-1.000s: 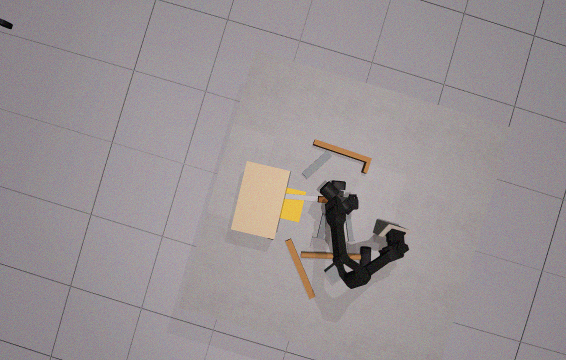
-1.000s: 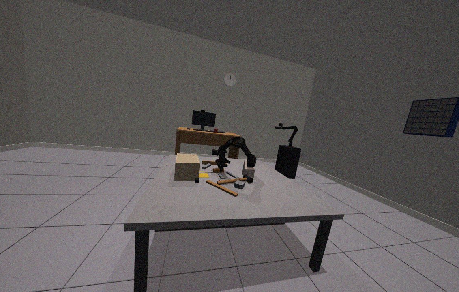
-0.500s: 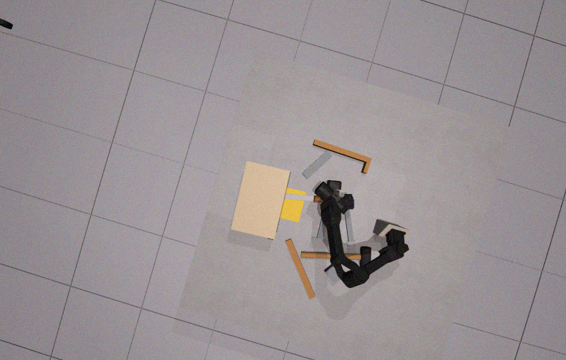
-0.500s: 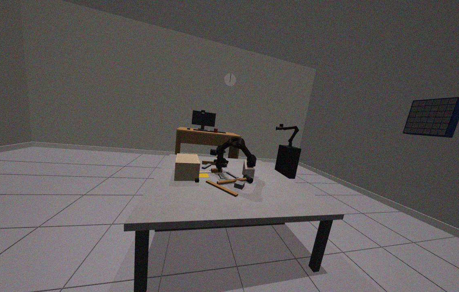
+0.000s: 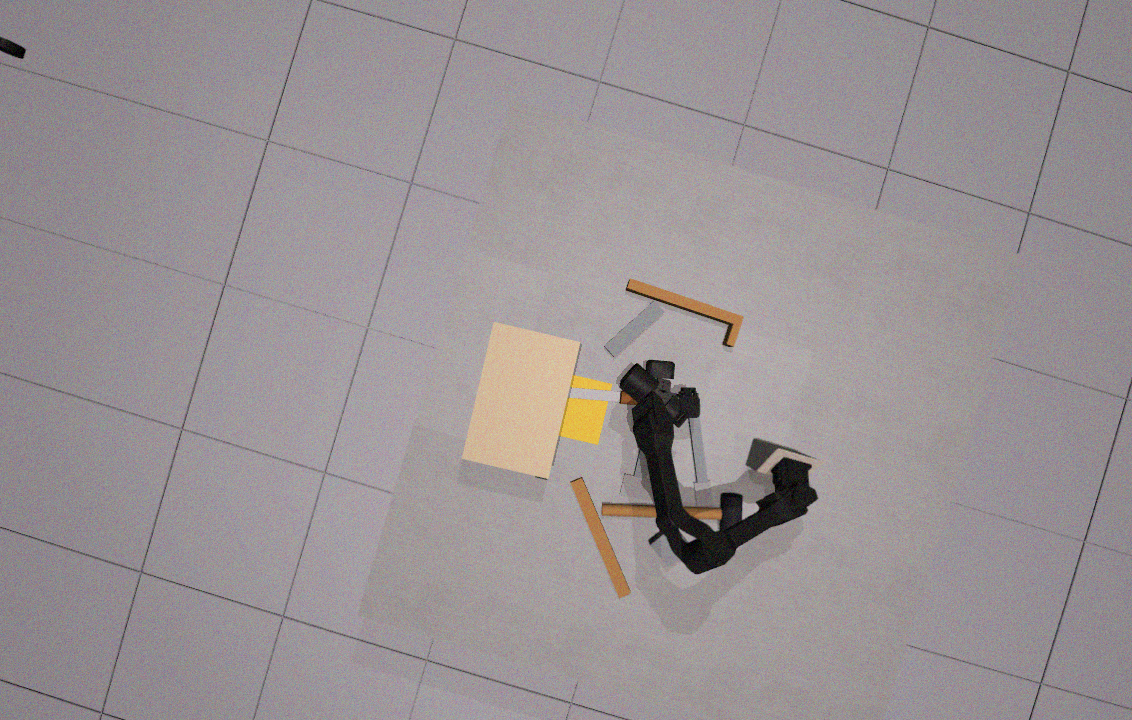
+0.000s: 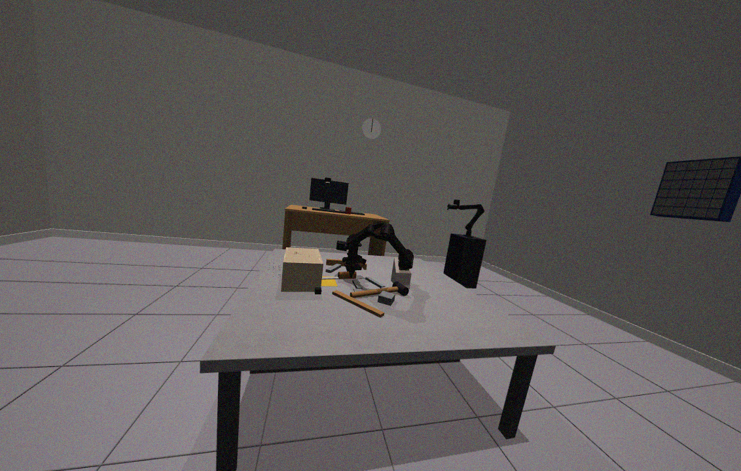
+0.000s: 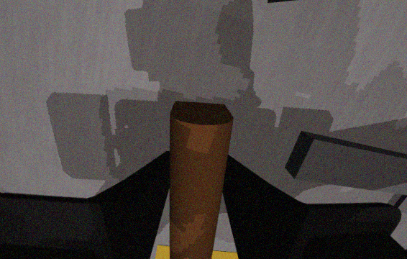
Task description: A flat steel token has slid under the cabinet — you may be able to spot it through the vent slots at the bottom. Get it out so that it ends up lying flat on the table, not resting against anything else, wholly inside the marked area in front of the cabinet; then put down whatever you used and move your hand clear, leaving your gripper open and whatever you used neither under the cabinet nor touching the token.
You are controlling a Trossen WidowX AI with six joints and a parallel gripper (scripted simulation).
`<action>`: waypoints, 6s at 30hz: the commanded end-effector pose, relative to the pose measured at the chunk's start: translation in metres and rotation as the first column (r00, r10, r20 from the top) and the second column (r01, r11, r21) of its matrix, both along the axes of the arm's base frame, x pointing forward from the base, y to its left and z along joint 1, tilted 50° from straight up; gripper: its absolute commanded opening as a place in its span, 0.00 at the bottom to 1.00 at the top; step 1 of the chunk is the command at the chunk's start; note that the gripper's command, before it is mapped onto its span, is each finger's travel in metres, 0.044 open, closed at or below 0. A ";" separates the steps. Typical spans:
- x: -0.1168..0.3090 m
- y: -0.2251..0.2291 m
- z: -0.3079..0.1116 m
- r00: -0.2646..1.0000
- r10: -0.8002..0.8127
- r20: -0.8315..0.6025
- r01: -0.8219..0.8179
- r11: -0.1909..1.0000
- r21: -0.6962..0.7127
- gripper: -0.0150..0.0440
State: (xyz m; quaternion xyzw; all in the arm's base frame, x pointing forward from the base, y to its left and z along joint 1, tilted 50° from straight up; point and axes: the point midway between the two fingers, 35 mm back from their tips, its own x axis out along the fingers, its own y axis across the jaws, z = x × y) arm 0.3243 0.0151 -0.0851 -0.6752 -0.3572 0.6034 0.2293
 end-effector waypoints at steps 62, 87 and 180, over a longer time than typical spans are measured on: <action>0.070 0.006 0.010 1.000 -0.003 0.003 0.003 1.000 -0.002 0.25; 0.091 0.008 0.013 1.000 -0.003 0.004 0.003 1.000 -0.002 0.25; 0.045 0.016 0.018 1.000 -0.003 0.002 0.003 1.000 -0.002 0.25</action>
